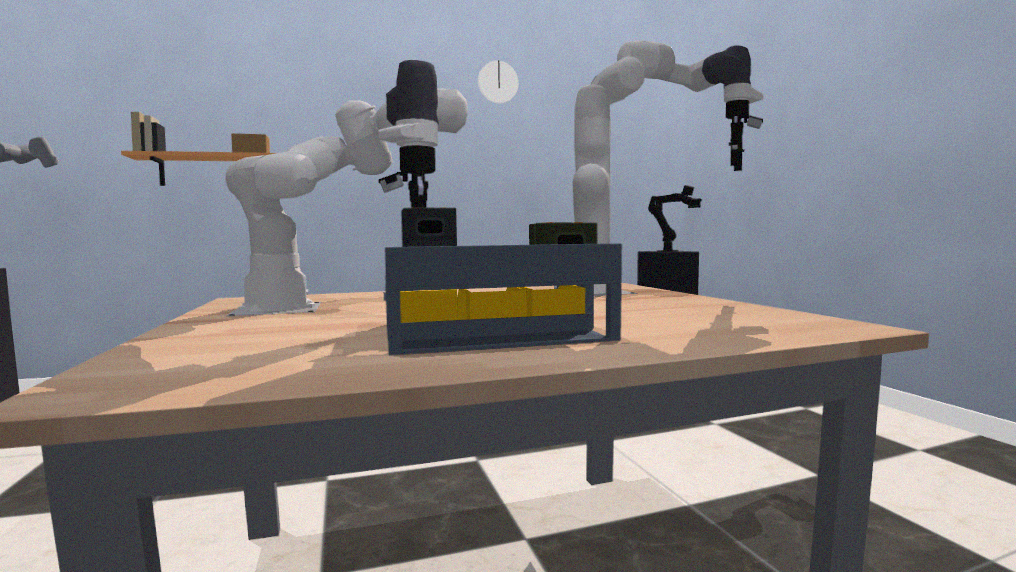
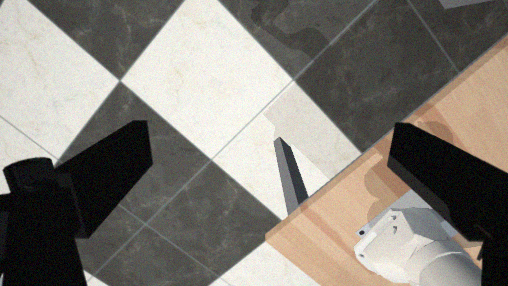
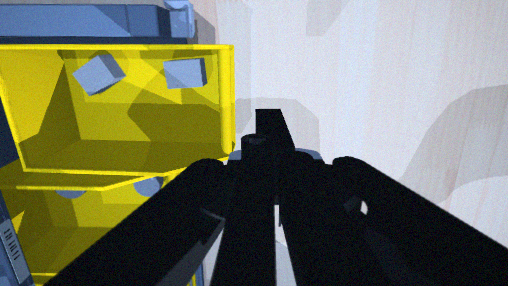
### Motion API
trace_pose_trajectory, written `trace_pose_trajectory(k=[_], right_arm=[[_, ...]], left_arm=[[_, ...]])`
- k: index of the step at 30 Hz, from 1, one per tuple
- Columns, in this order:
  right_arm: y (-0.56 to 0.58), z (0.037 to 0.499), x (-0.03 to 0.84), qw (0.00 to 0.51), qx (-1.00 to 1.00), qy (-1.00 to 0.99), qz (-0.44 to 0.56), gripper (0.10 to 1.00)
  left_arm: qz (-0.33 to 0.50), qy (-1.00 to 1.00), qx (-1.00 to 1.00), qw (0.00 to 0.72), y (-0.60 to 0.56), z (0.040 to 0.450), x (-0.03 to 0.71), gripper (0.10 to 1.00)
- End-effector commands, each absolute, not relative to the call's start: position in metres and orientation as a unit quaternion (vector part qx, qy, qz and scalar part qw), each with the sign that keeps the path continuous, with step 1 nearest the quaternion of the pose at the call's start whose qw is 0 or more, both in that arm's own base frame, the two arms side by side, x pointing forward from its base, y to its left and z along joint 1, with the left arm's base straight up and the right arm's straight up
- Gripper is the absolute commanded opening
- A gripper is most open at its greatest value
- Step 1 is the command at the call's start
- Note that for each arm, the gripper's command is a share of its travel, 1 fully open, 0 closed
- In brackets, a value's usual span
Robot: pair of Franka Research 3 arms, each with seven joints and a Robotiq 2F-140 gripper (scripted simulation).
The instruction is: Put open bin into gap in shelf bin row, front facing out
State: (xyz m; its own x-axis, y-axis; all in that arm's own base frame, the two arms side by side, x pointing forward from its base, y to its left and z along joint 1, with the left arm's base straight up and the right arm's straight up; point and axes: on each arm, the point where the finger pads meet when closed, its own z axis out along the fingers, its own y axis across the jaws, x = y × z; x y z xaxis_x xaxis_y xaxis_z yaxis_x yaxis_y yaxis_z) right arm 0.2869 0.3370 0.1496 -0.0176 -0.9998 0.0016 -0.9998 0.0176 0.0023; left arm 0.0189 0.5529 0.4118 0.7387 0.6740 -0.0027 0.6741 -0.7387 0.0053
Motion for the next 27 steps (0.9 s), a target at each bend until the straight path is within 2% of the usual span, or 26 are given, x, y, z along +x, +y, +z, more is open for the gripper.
trace_pose_trajectory(k=[1,27], right_arm=[[0.337,0.142,0.288,0.0,0.693,-0.721,0.0,0.099],[0.337,0.073,0.287,0.0,0.693,-0.721,0.0,0.099]], left_arm=[[0.0,0.361,0.932,0.003,0.553,0.412,0.019,1.0],[0.0,0.361,0.932,0.003,0.553,0.412,0.019,1.0]])
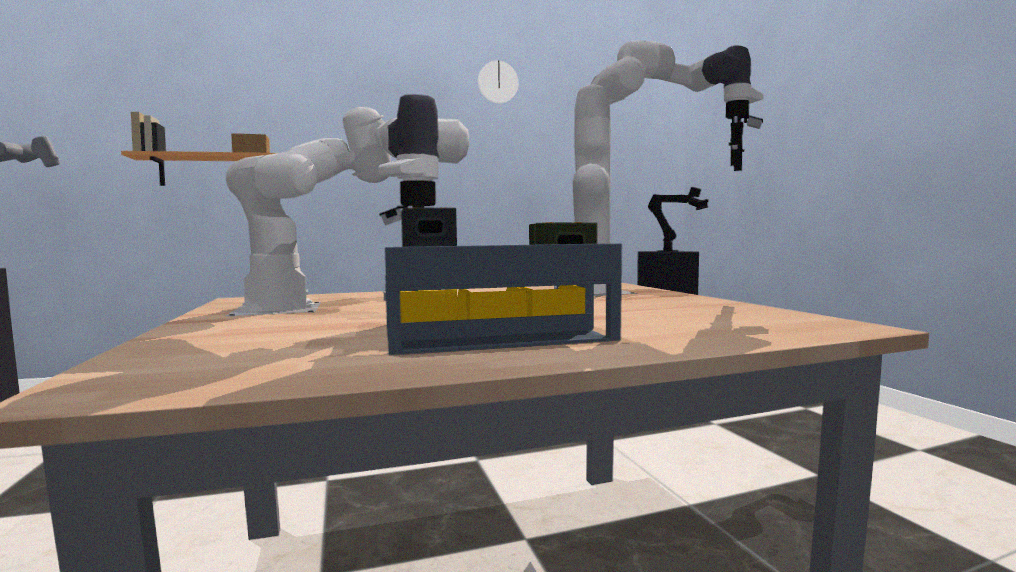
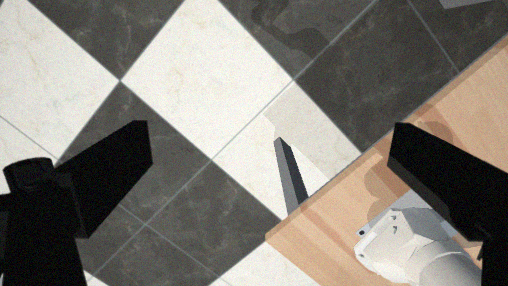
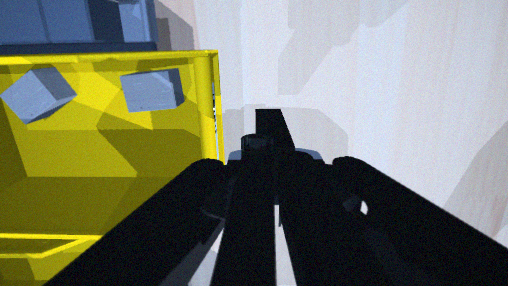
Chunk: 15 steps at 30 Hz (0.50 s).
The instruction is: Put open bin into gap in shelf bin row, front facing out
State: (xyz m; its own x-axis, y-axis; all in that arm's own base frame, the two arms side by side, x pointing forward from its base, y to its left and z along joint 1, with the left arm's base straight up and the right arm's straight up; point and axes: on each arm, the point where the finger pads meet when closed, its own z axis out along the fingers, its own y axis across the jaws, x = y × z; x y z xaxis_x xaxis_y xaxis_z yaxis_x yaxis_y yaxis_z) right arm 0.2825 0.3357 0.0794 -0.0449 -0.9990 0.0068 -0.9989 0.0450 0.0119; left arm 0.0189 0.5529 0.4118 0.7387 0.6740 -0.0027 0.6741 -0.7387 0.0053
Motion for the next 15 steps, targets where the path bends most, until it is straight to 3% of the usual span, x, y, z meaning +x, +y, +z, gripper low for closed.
trace_pose_trajectory(k=[1,15], right_arm=[[0.337,0.071,0.287,0.0,0.693,-0.721,0.0,0.099],[0.337,0.052,0.287,0.0,0.693,-0.721,0.0,0.099]], left_arm=[[0.0,0.361,0.932,0.003,0.553,0.412,0.019,1.0],[0.0,0.361,0.932,0.003,0.553,0.412,0.019,1.0]])
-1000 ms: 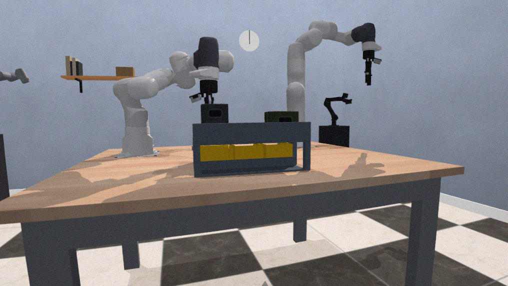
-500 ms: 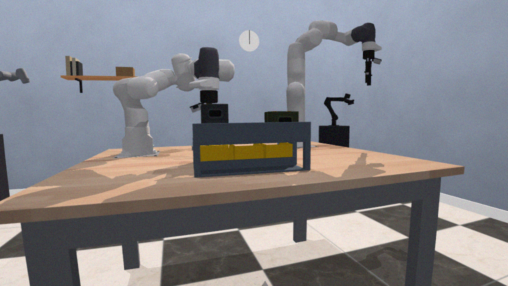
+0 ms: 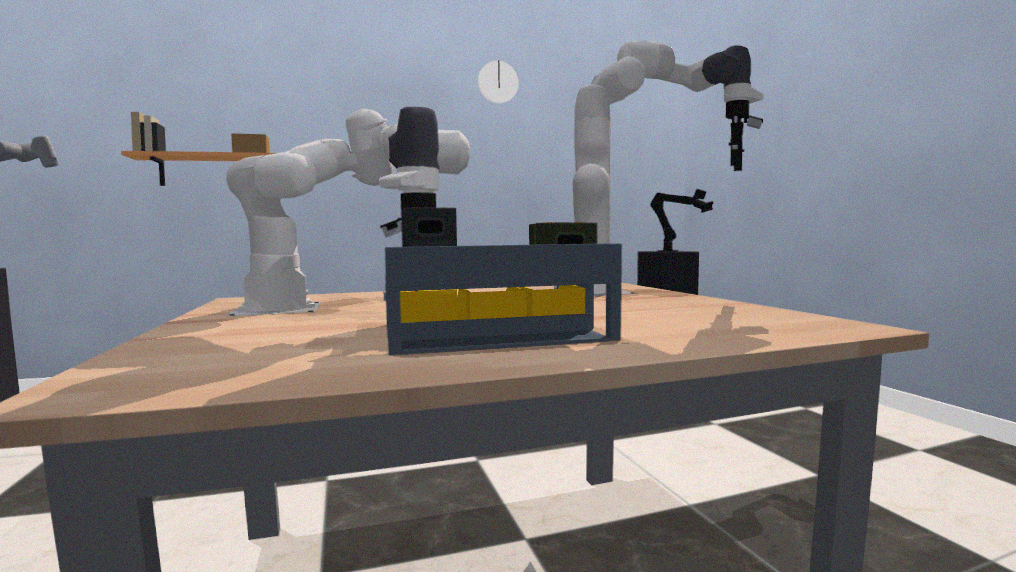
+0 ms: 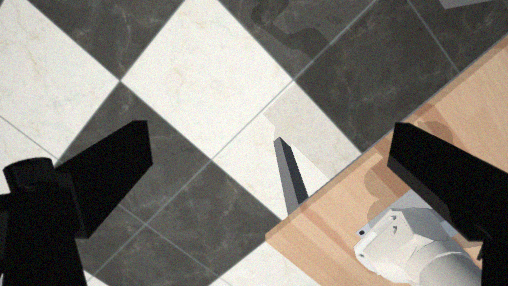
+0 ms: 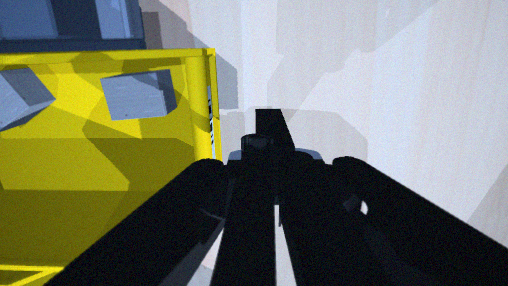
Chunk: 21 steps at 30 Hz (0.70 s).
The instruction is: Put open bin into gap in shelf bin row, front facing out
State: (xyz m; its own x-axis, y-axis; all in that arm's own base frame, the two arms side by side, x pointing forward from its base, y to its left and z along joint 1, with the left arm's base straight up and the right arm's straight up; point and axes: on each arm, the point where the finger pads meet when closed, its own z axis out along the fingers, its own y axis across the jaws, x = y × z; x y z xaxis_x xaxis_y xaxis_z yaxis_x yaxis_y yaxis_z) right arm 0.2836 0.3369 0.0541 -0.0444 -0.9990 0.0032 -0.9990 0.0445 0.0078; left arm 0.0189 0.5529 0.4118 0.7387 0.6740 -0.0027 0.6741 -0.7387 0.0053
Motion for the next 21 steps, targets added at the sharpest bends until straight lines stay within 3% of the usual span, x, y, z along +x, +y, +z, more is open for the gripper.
trace_pose_trajectory(k=[1,21], right_arm=[[0.3368,0.0515,0.2867,0.0,0.693,-0.721,0.0,0.099],[0.3368,0.0498,0.2866,0.0,0.693,-0.721,0.0,0.099]], left_arm=[[0.0,0.361,0.932,0.003,0.5529,0.4119,0.0189,1.0],[0.0,0.361,0.932,0.003,0.5529,0.4119,0.0189,1.0]])
